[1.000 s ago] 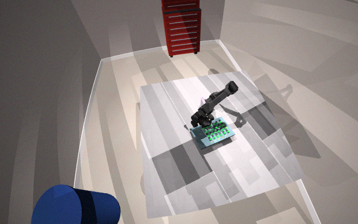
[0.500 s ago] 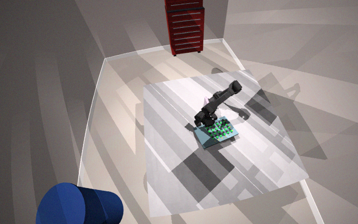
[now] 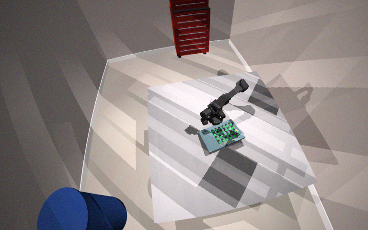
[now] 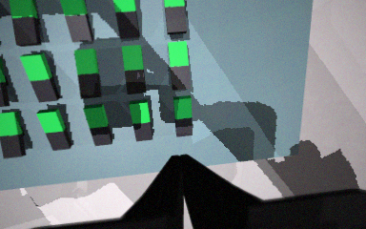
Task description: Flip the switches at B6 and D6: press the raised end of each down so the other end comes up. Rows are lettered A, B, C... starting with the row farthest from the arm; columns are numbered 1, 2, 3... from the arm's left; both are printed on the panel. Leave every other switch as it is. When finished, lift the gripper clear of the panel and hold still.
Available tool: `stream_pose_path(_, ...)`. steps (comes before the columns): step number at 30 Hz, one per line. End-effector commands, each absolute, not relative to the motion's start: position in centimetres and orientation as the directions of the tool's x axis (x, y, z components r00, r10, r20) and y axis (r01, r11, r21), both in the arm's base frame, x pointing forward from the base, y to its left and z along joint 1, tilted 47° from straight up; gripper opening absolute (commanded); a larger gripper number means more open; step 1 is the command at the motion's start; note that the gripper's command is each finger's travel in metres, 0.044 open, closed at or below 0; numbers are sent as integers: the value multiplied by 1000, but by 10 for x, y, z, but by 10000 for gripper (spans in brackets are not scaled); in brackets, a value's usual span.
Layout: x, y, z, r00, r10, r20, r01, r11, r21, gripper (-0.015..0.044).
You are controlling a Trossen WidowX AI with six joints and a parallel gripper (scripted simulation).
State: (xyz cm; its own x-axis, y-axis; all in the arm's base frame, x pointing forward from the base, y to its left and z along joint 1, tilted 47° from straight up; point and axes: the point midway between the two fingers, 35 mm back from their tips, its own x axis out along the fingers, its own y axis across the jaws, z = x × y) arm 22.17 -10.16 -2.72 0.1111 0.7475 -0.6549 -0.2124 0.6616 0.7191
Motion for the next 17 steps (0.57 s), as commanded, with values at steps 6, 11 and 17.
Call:
stream_pose_path(6, 264, -52, 46, 115, 751, -651, -231, 657, 717, 0)
stream_pose_path(11, 264, -52, 46, 115, 751, -651, -231, 657, 717, 0)
stream_pose_path(17, 264, -52, 46, 115, 751, -651, -231, 657, 717, 0)
